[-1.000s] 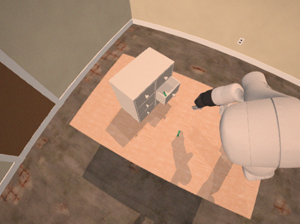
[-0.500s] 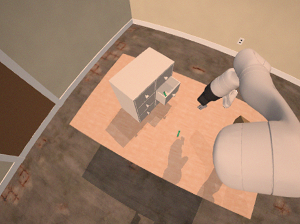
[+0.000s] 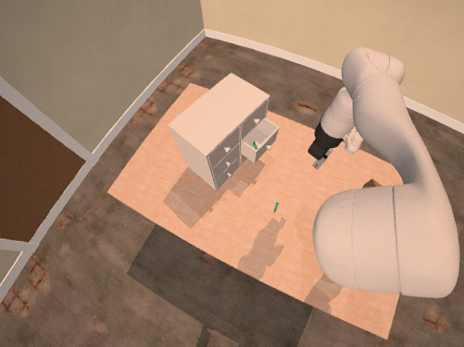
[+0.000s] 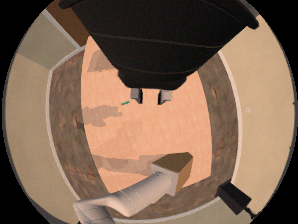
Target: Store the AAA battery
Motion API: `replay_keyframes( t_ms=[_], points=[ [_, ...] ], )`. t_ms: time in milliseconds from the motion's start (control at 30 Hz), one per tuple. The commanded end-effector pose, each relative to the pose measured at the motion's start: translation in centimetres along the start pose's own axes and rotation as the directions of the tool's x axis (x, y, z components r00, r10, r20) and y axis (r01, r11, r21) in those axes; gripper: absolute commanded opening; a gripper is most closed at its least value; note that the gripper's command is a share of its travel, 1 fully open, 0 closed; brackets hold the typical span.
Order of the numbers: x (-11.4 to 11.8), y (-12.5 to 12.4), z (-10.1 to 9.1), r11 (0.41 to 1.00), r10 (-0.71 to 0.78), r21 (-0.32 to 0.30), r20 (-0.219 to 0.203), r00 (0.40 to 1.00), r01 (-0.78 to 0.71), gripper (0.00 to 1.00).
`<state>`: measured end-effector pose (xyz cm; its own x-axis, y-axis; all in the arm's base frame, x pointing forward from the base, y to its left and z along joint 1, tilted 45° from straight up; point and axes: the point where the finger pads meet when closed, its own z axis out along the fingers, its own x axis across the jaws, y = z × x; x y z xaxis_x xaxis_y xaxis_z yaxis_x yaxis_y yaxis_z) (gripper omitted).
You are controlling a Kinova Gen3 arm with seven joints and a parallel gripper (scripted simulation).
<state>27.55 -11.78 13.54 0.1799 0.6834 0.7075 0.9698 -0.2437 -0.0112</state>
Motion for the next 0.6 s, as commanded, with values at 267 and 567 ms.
replay_keyframes(
  t_ms=[267,567],
  points=[
    [-0.14,0.06,-0.34,1.0,-0.005,0.024,0.003,1.0,0.005,0.67],
    [-0.14,0.06,-0.34,1.0,-0.005,0.024,0.003,1.0,0.005,0.67]
  ],
)
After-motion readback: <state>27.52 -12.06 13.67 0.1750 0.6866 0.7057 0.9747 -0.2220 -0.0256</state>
